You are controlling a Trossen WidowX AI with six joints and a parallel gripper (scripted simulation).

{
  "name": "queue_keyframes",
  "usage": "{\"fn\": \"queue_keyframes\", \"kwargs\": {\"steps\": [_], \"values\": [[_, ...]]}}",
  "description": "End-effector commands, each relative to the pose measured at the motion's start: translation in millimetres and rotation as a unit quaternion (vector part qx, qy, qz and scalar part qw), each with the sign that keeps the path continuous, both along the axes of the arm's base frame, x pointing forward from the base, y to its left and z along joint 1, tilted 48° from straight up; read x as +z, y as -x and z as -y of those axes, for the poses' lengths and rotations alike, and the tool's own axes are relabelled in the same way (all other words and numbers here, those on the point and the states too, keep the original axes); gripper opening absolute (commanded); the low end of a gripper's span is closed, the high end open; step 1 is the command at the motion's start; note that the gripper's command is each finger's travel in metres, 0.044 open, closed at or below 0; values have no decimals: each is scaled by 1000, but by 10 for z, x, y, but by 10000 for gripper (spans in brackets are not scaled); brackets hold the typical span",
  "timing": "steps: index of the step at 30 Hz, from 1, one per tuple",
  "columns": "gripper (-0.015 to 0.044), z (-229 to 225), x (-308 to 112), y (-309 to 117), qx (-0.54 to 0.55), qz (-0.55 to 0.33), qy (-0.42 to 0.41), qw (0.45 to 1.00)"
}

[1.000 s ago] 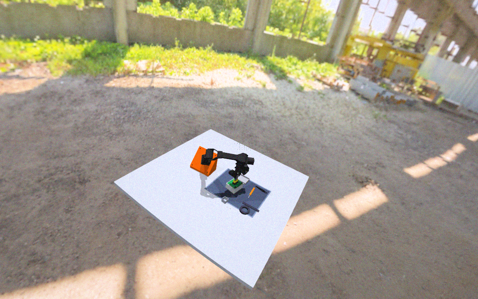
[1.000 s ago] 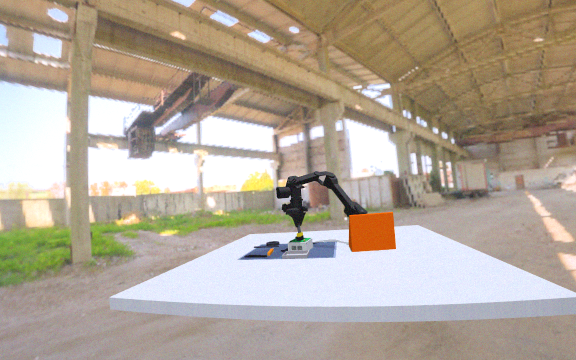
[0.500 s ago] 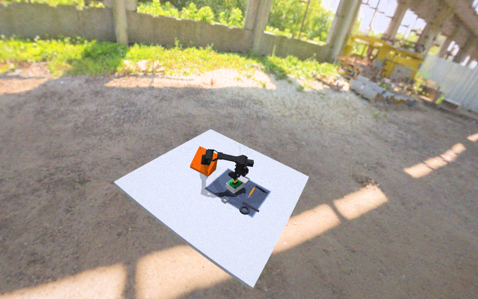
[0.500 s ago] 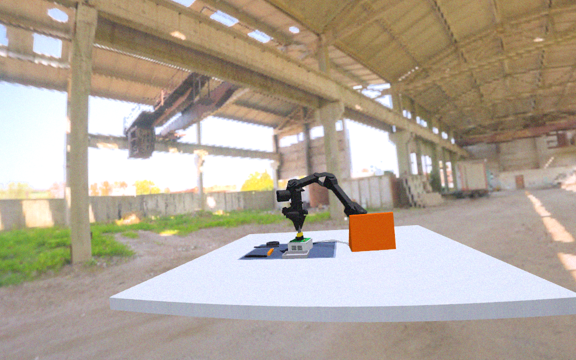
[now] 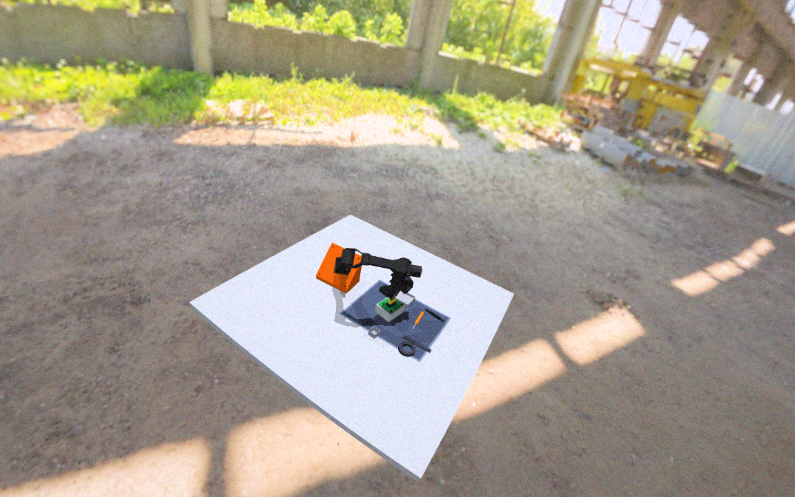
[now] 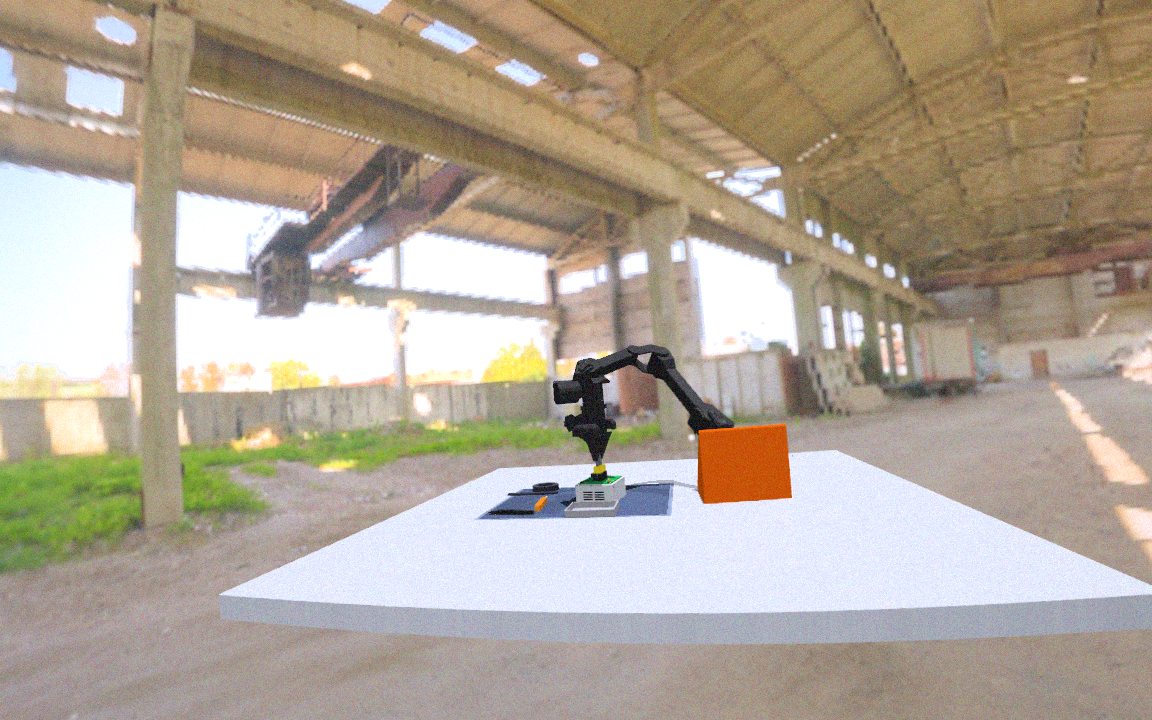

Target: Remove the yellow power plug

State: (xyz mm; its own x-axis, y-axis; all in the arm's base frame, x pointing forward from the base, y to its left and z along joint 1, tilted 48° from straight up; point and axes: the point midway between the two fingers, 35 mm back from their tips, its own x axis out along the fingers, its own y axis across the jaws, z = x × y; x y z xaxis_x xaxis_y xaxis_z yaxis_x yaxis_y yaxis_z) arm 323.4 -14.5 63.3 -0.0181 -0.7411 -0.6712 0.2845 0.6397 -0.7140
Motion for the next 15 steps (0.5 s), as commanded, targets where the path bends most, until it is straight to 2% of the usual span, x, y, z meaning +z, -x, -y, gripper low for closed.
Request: {"fn": "queue_keyframes", "kwargs": {"steps": [1,9,15], "values": [[0,-3,-4,-7,0,2,-2,1000],[0,-78,61,-9,0,2,0,1000],[0,-168,58,-28,-7,-6,36,999]]}}
